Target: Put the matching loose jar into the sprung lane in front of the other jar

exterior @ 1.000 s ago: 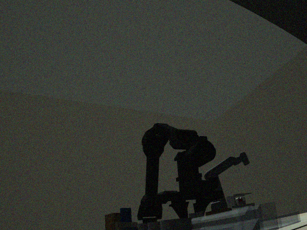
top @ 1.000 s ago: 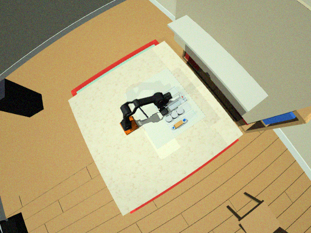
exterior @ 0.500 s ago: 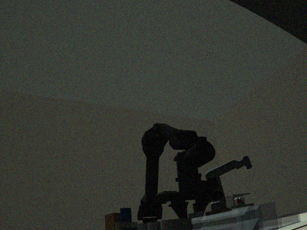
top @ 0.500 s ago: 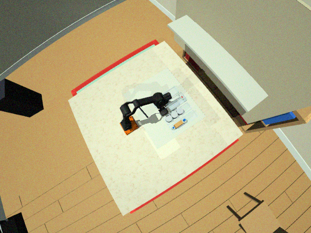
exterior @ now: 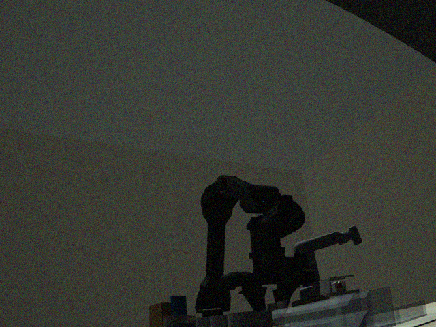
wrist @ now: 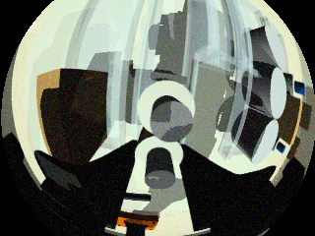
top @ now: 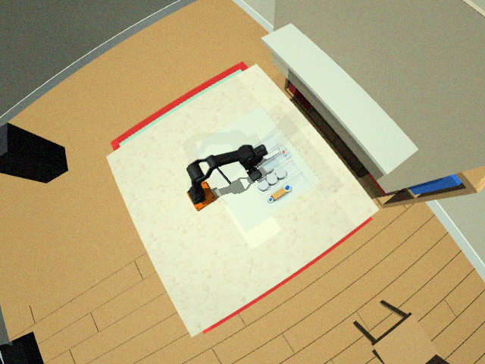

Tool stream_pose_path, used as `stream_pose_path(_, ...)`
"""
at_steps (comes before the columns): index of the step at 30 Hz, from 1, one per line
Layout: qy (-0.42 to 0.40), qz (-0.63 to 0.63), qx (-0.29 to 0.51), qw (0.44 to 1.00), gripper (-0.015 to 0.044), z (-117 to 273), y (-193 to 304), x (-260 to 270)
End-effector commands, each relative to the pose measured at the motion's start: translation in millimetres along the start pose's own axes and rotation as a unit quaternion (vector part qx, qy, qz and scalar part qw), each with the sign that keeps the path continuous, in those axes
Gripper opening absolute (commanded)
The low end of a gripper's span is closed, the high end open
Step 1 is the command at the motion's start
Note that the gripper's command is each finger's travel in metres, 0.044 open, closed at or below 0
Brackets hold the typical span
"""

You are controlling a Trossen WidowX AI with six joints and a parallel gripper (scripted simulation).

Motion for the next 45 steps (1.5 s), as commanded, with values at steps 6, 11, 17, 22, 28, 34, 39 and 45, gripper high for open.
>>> stream_pose_path(6, 0.001, 0.0, -0.007, 1.0, 0.0, 0.2, -0.8, -0.4)
stream_pose_path(11, 0.001, 0.0, -0.007, 1.0, 0.0, 0.2, 0.1, -0.5)
stream_pose_path(17, 0.001, 0.0, -0.007, 1.0, 0.0, -0.1, 3.3, 0.0)
stream_pose_path(22, 0.001, 0.0, -0.007, 1.0, 0.0, -0.1, 3.3, 0.0)
stream_pose_path(28, 0.001, 0.0, -0.007, 1.0, 0.0026, -0.1, 2.5, 0.2)
stream_pose_path(34, 0.001, 0.0, -0.007, 1.0, 0.0184, -0.1, 2.5, 0.2)
stream_pose_path(39, 0.001, 0.0, -0.007, 1.0, 0.0271, -0.1, 2.5, 0.2)
stream_pose_path(45, 0.001, 0.0, -0.007, 1.0, 0.0271, 11.1, 2.6, 0.3)
Point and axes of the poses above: the point midway between the two fingers, 35 mm back from their tips, its own z axis back along the fingers, its own x axis across the jaws, y = z × x, the point moved 5 cm from there along z, back along the fingers, and after that the axes turned 4 degrees about -z, right-handed, at the moved point
